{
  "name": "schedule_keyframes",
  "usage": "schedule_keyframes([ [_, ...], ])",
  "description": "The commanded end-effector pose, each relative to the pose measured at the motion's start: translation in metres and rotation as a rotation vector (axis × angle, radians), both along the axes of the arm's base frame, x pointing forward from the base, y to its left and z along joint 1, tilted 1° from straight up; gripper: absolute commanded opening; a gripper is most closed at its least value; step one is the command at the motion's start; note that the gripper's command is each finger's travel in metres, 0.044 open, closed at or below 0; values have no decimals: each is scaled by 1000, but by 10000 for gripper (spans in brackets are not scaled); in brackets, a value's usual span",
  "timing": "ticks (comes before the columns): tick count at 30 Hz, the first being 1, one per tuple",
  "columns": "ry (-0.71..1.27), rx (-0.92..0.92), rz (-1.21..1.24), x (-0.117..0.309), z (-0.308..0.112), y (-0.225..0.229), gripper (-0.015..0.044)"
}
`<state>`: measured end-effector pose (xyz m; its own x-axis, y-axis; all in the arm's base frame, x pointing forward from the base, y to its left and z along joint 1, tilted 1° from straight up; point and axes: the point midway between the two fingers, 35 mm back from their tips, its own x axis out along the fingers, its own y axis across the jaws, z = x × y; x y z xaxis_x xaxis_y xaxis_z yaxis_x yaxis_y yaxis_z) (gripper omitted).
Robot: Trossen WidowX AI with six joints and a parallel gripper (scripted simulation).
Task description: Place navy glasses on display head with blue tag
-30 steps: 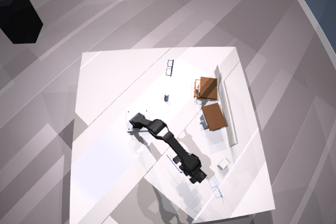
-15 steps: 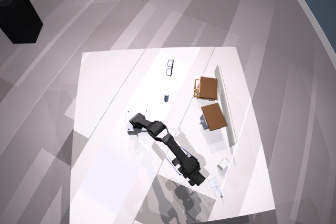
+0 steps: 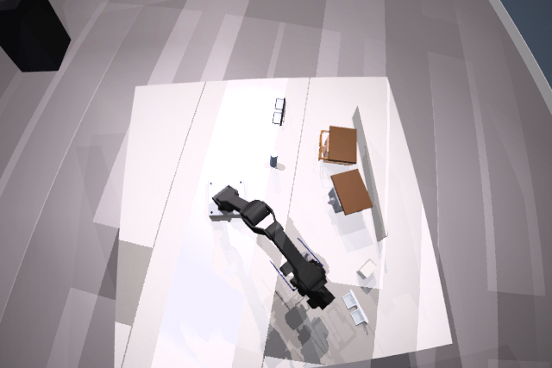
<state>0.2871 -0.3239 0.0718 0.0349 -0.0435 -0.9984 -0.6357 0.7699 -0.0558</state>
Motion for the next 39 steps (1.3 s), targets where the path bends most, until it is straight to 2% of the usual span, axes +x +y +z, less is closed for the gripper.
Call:
schedule_keyframes([
  [1, 0, 2, 1, -1, 0, -1, 0],
  [26, 0, 3, 1, 7, 1, 6, 0],
  [39, -1, 3, 1, 8, 53, 9, 0],
])
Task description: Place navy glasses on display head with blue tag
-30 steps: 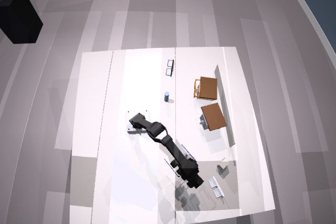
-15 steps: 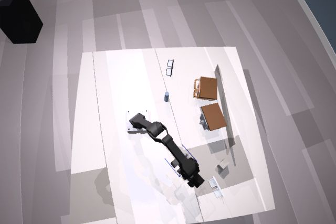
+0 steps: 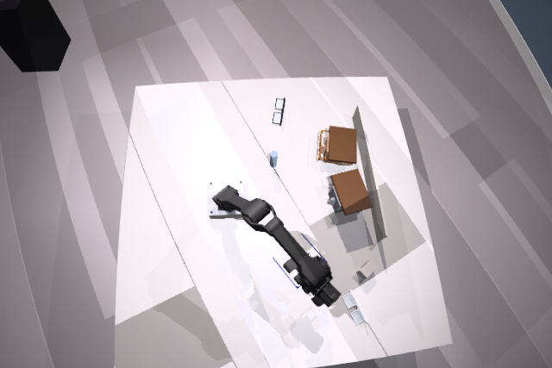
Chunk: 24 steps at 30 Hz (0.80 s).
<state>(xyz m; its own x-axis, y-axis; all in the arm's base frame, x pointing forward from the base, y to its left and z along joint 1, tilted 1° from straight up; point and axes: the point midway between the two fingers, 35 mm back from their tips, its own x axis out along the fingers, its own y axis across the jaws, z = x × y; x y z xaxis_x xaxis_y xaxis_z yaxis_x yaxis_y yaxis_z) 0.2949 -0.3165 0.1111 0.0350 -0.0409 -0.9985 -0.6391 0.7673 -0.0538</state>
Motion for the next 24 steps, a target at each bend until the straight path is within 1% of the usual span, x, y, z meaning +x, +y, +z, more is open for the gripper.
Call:
schedule_keyframes([
  [1, -1, 1, -3, 0, 18, 2, 0],
  [7, 3, -6, -33, 5, 23, 12, 0],
  [24, -5, -88, -330, 46, 43, 111, 0],
])
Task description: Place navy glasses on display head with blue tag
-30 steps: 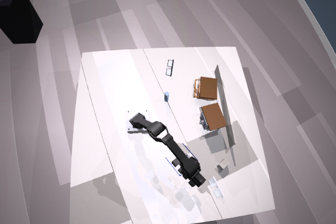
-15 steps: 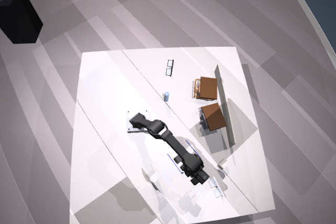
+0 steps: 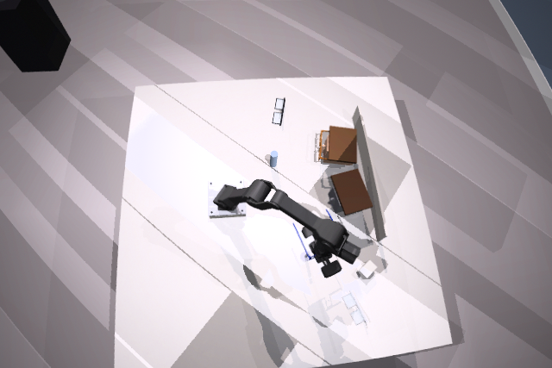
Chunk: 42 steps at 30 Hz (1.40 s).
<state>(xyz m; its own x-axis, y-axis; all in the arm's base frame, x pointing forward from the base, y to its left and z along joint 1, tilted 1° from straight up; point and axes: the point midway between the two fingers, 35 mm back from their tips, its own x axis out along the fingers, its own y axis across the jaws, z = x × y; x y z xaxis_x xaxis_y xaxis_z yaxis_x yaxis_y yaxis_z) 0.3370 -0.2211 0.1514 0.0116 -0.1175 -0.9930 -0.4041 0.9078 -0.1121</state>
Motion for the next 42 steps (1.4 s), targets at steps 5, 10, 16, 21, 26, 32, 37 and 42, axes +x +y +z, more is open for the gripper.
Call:
schedule_keyframes([
  [5, -23, -47, -139, 10, 8, 46, 0],
  [10, -49, -74, -226, 14, 13, 75, 0],
  [16, -89, -102, -330, 14, 19, 109, 0],
  [21, -130, -121, -416, 12, 23, 137, 0],
  [26, -178, -135, -501, 8, 27, 163, 0],
  [32, -242, -142, -603, 0, 32, 193, 0],
  [37, -299, -139, -687, -8, 35, 217, 0],
  [42, -360, -127, -771, -18, 38, 238, 0],
])
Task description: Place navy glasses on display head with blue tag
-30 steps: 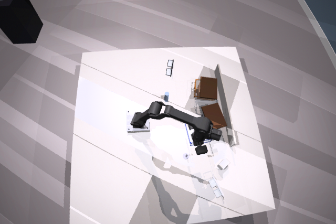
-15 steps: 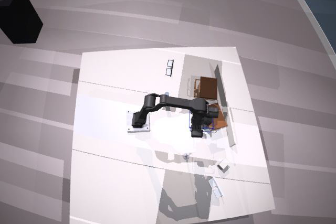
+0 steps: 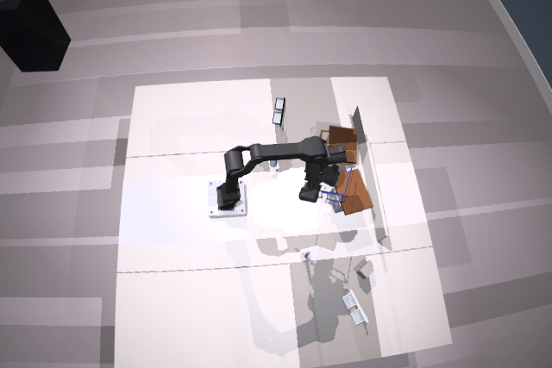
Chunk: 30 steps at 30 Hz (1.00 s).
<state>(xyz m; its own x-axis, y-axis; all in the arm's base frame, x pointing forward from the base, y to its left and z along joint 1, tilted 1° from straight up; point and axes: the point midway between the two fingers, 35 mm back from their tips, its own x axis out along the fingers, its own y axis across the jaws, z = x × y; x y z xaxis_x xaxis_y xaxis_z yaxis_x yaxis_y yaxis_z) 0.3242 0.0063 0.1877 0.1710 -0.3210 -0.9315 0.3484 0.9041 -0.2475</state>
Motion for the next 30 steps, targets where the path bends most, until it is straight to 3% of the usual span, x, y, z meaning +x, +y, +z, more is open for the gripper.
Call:
schedule_keyframes([
  [1, -56, -1, -62, -8, 2, 15, 0],
  [30, -484, 196, -489, -86, 11, 106, 0],
])
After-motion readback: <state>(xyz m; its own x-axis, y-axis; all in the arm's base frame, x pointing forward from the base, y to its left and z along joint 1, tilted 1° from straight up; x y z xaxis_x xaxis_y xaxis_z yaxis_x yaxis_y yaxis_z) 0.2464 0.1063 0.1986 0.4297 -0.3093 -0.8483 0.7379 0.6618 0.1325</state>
